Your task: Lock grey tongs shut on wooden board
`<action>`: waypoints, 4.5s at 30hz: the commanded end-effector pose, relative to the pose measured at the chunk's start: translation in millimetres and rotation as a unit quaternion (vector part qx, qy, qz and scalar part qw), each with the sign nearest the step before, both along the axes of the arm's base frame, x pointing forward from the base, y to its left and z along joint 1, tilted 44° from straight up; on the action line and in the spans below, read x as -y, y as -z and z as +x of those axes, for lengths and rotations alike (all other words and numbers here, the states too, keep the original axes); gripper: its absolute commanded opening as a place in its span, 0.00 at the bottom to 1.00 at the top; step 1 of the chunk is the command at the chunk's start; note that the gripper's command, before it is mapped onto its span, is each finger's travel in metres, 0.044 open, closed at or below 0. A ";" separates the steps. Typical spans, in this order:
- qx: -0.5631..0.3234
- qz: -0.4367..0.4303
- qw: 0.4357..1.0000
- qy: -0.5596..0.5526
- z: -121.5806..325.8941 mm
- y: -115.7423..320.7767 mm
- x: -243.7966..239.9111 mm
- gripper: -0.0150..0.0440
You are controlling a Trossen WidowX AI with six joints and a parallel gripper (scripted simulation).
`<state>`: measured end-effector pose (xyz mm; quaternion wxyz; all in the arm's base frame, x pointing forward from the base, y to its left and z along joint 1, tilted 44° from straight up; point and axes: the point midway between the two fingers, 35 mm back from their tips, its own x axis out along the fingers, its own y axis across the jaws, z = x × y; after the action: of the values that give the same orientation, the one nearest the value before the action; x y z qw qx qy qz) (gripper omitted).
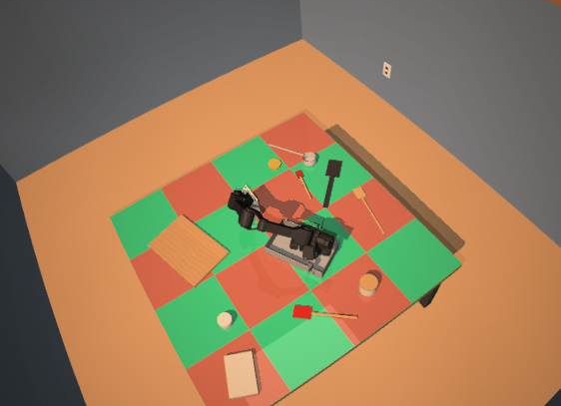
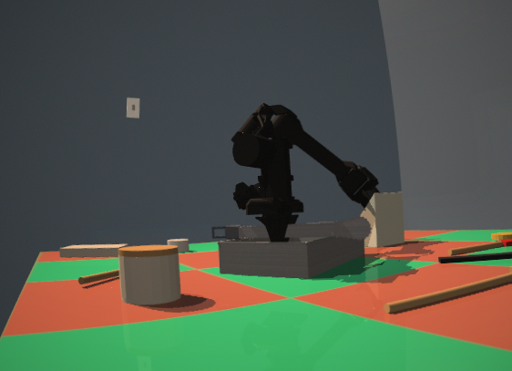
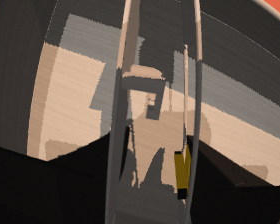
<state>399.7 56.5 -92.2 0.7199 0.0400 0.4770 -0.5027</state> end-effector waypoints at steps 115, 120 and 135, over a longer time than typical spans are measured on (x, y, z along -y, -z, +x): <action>-0.256 -0.008 0.933 -0.255 -97.4 -324.1 166.8 0.00; -0.257 0.005 0.932 -0.254 -106.5 -327.8 178.8 0.00; -0.275 0.051 0.917 -0.284 -151.5 -342.4 225.3 0.00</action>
<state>259.3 -162.7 247.3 0.6691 -0.1992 0.6682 -0.2570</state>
